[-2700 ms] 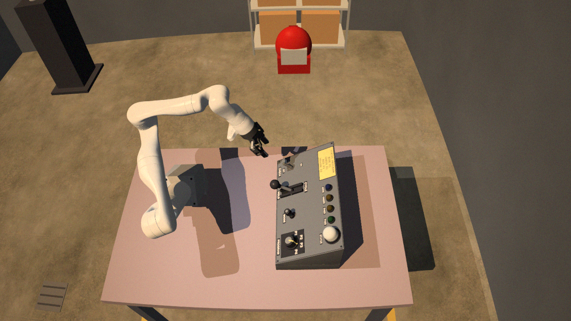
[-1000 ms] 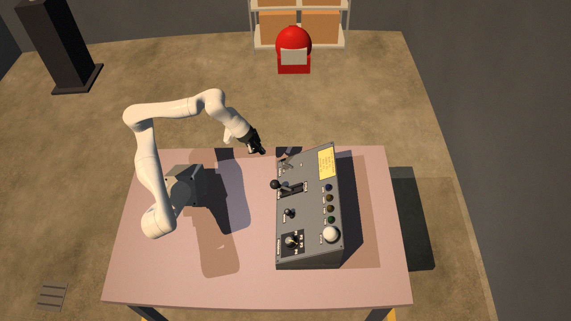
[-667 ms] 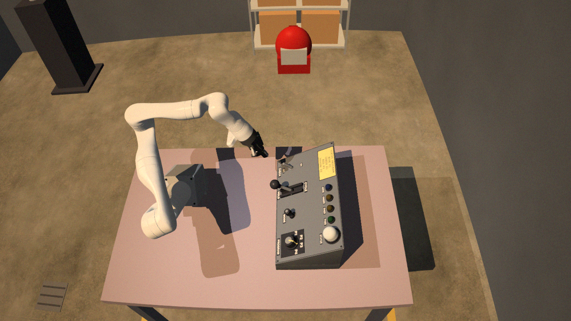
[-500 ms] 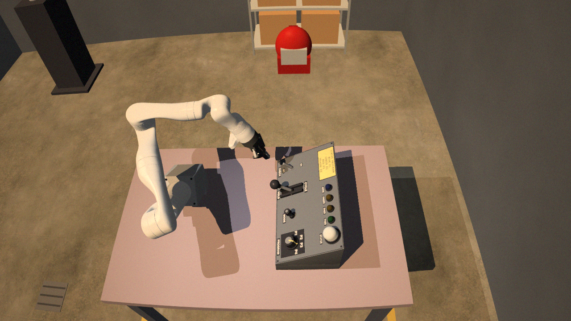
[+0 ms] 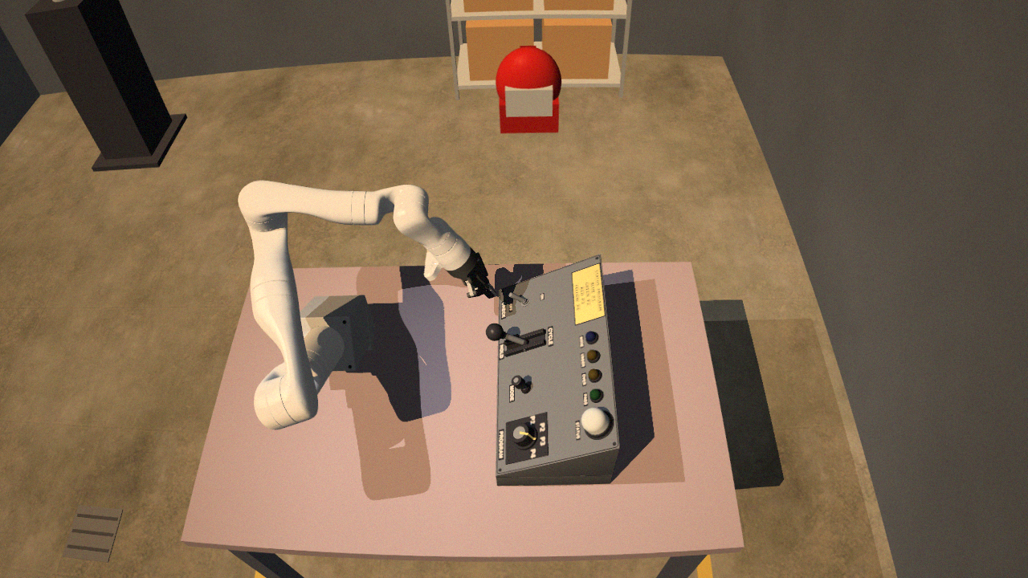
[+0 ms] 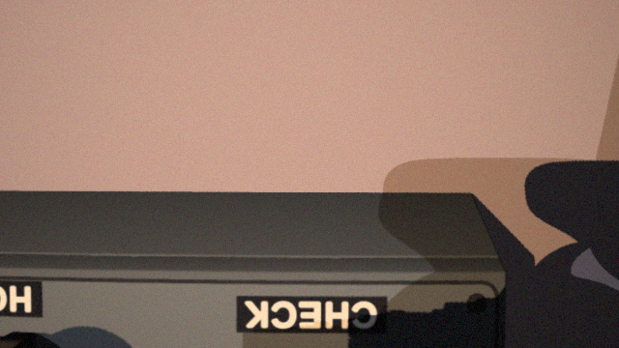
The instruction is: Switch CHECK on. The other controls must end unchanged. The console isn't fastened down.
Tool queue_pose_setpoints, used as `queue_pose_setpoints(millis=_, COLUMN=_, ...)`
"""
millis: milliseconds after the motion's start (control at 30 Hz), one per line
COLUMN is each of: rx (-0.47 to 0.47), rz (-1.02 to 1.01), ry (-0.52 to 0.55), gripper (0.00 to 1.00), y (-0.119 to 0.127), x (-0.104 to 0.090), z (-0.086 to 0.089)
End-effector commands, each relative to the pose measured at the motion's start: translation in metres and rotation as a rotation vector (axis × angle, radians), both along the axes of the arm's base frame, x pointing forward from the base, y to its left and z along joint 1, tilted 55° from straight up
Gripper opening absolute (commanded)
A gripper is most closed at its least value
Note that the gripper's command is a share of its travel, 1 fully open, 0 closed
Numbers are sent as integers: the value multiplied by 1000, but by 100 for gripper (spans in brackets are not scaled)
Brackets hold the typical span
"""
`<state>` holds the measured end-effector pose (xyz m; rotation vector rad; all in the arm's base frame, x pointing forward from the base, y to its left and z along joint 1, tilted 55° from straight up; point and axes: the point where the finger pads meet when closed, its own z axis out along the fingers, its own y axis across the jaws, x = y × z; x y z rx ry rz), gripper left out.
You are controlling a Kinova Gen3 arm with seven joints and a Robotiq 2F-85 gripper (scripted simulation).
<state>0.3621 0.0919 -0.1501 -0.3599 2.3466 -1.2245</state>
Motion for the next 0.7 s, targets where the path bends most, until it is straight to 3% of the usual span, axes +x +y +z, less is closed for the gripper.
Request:
queue_pose_setpoints(millis=0, rx=2, rz=2, ry=0, gripper=10, y=-3, x=4, z=-3)
queue_pose_setpoints(millis=667, rx=2, rz=2, ry=0, gripper=10, y=-19, x=15, z=-14)
